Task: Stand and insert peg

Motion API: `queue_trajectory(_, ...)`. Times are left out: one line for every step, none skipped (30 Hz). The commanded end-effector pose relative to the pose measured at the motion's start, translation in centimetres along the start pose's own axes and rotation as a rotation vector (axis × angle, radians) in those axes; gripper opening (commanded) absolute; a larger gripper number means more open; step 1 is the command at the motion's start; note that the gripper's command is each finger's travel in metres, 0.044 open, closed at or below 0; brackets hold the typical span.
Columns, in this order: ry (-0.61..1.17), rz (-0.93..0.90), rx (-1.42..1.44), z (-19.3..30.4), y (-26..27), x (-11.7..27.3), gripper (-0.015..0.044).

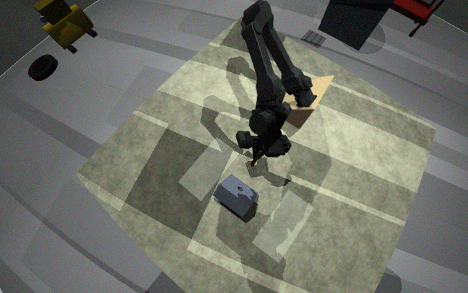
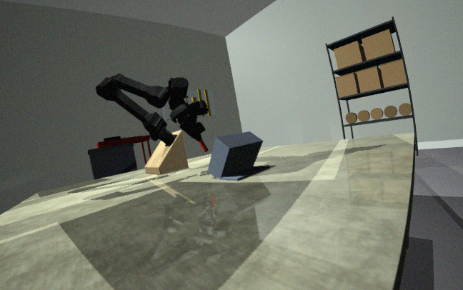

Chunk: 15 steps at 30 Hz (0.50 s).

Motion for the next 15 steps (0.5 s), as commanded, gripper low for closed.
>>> queue_trajectory(-0.013,0.003,0.026,-0.04,0.39,-0.11,0.0000)
queue_trajectory(-0.017,0.006,0.029,-0.07,0.43,-0.11,0.0000)
queue_trajectory(-0.021,0.009,0.033,-0.09,0.47,-0.11,0.0000)
queue_trajectory(-0.025,0.012,0.037,-0.12,0.50,-0.11,0.0000)
queue_trajectory(-0.029,0.015,0.040,-0.14,0.54,-0.11,0.0000)
queue_trajectory(-0.033,0.018,0.044,-0.16,0.57,-0.11,0.0000)
queue_trajectory(-0.037,0.021,0.048,-0.19,0.61,-0.11,0.0000)
queue_trajectory(-0.041,0.024,0.051,-0.21,0.64,-0.11,0.0000)
queue_trajectory(-0.045,0.027,0.055,-0.23,0.67,-0.10,0.0000)
queue_trajectory(-0.049,0.030,0.059,-0.25,0.71,-0.10,0.0000)
queue_trajectory(-0.053,0.033,0.062,-0.27,0.74,-0.10,0.0000)
queue_trajectory(-0.057,0.036,0.066,-0.29,0.77,-0.09,0.0000)
queue_trajectory(-0.061,0.039,0.070,-0.31,0.81,-0.08,0.0000)
queue_trajectory(-0.064,0.042,0.073,-0.33,0.84,-0.08,0.0000)
queue_trajectory(-0.068,0.046,0.077,-0.35,0.87,-0.07,0.0000)
Point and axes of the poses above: the point midway between the two fingers, 35 mm back from their tips, its own x axis back along the fingers, its own y axis across the jaws, z = x × y, the point moved 7 cm from there along x, back along the fingers, and after that the axes turned 12 degrees about -x, right-handed, at the moved point
